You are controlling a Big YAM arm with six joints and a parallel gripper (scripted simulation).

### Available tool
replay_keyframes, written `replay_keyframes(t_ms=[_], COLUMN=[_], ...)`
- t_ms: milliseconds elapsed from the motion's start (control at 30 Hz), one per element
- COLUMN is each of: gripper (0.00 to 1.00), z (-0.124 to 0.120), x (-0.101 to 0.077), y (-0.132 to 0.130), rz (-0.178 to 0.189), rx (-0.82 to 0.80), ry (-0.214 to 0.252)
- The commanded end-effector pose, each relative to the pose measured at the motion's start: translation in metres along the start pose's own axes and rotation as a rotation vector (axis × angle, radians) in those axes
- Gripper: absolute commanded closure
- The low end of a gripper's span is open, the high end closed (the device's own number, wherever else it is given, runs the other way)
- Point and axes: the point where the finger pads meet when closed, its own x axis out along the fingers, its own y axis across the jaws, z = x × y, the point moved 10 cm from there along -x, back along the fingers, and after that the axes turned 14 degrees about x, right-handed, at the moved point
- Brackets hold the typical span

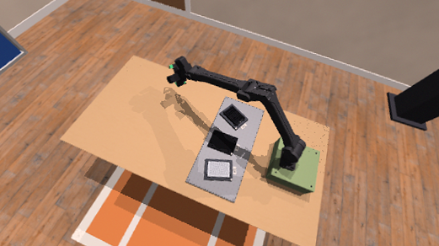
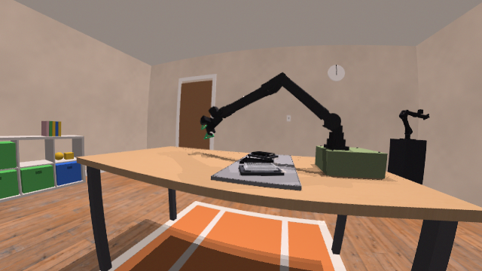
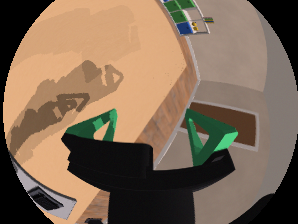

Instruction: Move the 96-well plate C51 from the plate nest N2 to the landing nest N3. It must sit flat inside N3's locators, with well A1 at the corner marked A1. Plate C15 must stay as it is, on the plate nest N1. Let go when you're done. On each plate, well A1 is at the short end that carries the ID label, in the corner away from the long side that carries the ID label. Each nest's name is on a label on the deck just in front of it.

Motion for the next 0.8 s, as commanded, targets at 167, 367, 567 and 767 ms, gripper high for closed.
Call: replay_keyframes(t_ms=[167, 367, 567, 767], gripper=[0.00, 0.00, 0.00, 0.00], z=[0.005, 0.005, 0.045, 0.051], x=[-0.006, -0.006, -0.038, -0.039], y=[-0.008, -0.008, -0.051, -0.011], rz=[-0.015, -0.015, -0.070, -0.002], rx=[-0.001, -0.001, 0.028, 0.064], ry=[-0.009, -0.009, -0.071, -0.047])
